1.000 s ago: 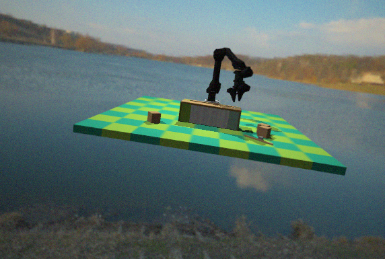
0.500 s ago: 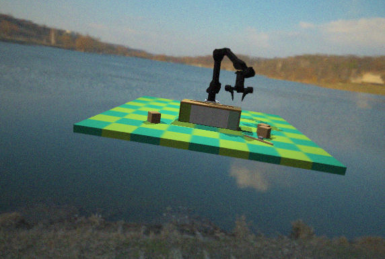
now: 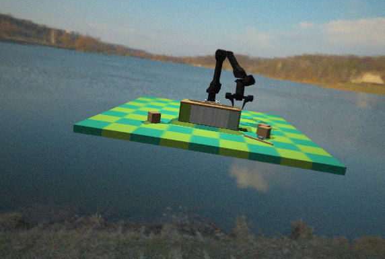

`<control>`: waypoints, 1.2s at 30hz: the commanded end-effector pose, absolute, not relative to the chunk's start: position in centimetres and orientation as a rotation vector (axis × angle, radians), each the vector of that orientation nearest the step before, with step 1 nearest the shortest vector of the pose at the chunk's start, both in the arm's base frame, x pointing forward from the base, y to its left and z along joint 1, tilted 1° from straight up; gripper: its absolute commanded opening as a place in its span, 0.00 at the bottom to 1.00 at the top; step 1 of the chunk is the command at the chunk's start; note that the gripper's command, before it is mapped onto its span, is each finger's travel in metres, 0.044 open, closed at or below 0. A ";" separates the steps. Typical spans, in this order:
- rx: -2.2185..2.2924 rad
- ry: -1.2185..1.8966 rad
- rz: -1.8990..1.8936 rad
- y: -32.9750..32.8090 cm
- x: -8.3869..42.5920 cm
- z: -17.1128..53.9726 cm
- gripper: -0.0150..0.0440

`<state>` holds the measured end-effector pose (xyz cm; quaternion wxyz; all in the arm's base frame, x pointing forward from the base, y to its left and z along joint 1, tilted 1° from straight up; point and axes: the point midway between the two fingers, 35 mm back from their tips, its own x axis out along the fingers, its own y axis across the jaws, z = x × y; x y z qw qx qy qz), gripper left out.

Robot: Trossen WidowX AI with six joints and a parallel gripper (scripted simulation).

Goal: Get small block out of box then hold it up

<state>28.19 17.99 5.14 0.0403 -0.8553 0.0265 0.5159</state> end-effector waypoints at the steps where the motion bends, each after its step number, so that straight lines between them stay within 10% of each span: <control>1: -2.624 0.096 1.620 17.5 27.4 0.9 0.74; 36: -2.622 0.099 1.621 17.3 27.7 -3.7 0.74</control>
